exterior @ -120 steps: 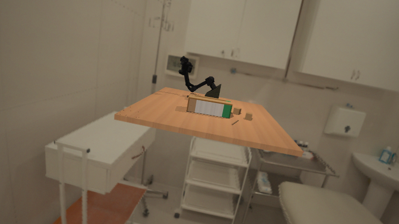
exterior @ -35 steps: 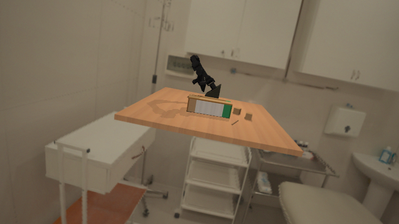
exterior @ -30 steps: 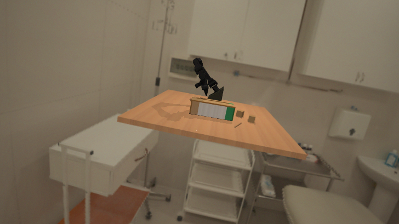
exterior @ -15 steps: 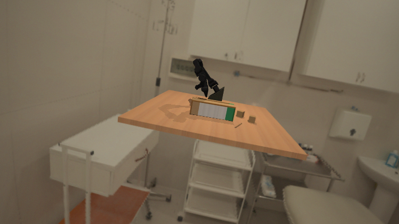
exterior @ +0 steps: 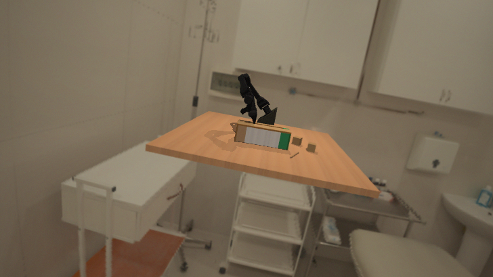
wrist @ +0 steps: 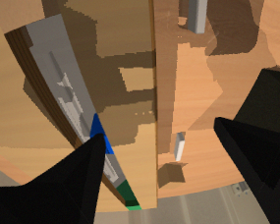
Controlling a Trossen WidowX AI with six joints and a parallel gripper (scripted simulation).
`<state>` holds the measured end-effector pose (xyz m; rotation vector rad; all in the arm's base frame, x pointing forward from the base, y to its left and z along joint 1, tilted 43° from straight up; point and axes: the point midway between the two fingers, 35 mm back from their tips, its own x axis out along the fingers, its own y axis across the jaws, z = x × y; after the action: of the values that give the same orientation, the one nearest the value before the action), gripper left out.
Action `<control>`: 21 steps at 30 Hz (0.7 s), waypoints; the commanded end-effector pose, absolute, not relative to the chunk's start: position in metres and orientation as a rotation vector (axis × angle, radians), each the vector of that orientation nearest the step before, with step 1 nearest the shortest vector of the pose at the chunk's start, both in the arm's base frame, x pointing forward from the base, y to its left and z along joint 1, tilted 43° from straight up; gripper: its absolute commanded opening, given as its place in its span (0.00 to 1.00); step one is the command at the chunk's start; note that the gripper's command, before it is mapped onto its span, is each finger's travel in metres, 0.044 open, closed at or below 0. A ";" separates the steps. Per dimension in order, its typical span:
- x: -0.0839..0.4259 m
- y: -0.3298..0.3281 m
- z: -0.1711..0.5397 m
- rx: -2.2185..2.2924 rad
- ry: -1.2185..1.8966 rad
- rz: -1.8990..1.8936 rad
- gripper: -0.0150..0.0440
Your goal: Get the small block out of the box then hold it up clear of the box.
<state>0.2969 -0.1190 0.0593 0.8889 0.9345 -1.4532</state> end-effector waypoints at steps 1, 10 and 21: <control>0.296 -0.124 0.052 0.886 0.946 -1.455 0.93; 0.296 -0.133 0.040 0.886 0.945 -1.455 0.93; 0.295 -0.143 0.025 0.884 0.944 -1.456 0.93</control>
<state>0.2965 -0.1401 0.0322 0.8882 0.9341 -1.4536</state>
